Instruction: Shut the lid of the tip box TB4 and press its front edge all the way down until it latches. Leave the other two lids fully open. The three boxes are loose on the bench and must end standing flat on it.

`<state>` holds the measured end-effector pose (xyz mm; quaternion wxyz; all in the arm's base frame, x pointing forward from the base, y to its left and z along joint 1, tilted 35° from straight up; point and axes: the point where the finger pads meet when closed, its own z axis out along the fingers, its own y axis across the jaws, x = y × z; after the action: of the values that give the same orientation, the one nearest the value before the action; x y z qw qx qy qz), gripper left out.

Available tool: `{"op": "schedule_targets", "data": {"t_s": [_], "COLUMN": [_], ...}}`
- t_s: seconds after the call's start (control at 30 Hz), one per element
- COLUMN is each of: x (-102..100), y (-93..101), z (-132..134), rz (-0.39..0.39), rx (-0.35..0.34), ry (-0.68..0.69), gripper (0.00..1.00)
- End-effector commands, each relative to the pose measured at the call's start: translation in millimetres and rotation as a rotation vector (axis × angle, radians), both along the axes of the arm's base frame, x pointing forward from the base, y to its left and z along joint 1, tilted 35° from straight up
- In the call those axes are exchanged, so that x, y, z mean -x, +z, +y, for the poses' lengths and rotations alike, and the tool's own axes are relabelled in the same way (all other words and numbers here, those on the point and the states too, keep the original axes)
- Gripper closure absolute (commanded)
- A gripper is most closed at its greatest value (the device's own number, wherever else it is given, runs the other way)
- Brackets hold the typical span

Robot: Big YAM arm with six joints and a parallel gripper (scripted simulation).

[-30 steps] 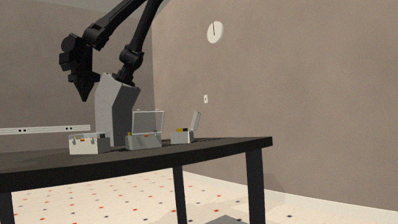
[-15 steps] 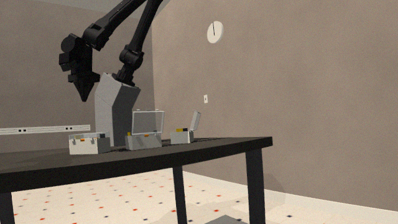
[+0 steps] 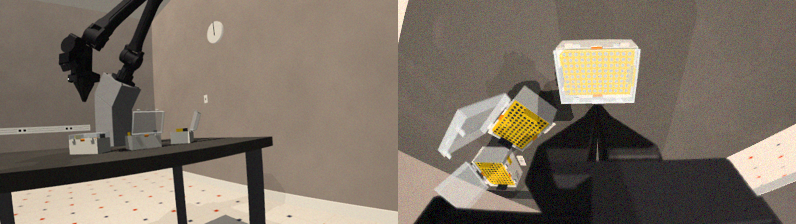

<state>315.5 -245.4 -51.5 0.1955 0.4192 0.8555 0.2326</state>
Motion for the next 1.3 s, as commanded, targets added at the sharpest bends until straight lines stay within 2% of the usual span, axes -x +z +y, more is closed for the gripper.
{"op": "schedule_targets", "data": {"t_s": [0.0, 0.17, 0.2, 0.27, 1.27], "x": [-5.0, -5.0, -3.8, -3.9, -6.5], "y": [5.3, 5.3, -5.8, -9.9, -60.8], "z": [-8.4, -8.4, 5.3, 8.8, 56.8], "rz": [-0.016, -0.016, -0.005, 0.001, 0.003], "rx": [0.023, 0.023, 0.013, 0.002, 0.001], "ry": [0.004, 0.004, 0.029, 0.011, 0.011], "gripper": [1.00, 1.00, 1.00, 1.00, 1.00]}}
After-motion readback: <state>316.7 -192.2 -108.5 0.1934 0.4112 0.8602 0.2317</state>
